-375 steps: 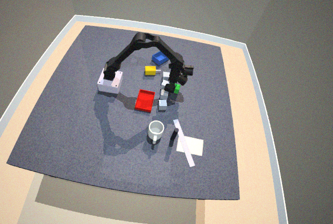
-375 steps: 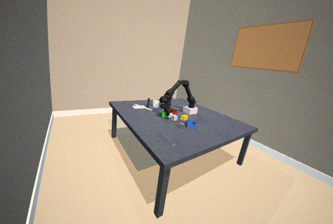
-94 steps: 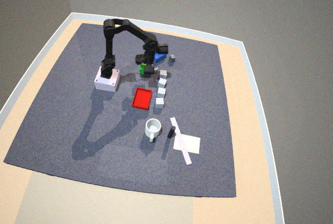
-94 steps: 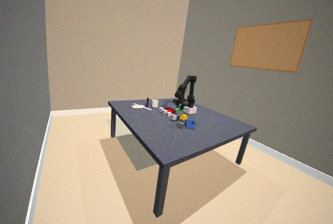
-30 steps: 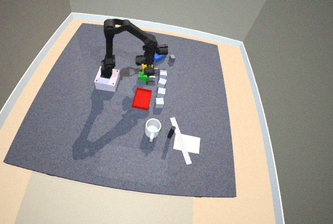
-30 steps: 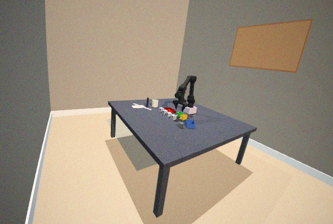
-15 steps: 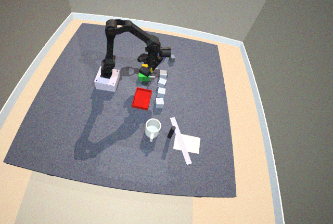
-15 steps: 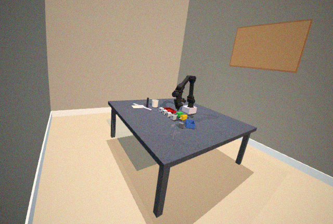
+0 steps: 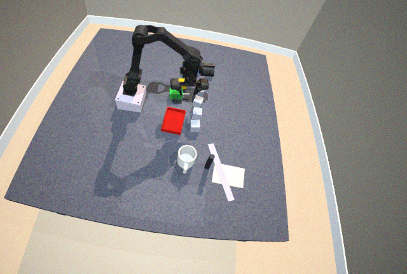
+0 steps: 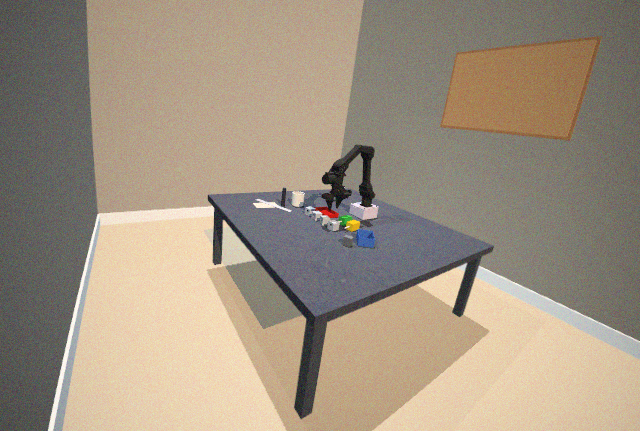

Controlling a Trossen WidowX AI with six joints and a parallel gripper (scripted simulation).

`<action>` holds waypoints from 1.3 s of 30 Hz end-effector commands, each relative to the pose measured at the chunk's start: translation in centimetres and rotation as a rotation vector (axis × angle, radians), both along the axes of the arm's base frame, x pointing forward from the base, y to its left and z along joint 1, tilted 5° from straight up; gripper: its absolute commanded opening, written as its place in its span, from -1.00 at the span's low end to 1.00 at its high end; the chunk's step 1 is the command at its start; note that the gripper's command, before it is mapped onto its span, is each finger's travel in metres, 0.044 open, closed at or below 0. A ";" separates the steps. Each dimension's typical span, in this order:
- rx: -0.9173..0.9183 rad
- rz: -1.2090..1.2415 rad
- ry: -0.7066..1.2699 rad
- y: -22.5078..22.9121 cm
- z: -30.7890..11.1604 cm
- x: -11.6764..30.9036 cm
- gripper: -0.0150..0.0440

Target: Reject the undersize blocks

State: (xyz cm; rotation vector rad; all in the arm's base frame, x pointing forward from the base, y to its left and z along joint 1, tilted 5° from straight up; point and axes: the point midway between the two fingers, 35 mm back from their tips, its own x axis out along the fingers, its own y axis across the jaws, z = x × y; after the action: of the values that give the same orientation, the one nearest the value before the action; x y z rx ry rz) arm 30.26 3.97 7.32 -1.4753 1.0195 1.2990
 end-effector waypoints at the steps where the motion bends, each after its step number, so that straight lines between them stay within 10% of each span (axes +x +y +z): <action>1: 0.114 -0.989 -0.019 -4.3 0.8 3.5 0.61; 39: 0.354 -3.159 -0.080 -14.6 1.6 6.4 0.61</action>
State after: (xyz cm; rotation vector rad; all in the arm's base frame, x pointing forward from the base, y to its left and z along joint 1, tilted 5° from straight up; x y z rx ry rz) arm 35.44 -6.66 8.69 0.3649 1.4208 -0.3797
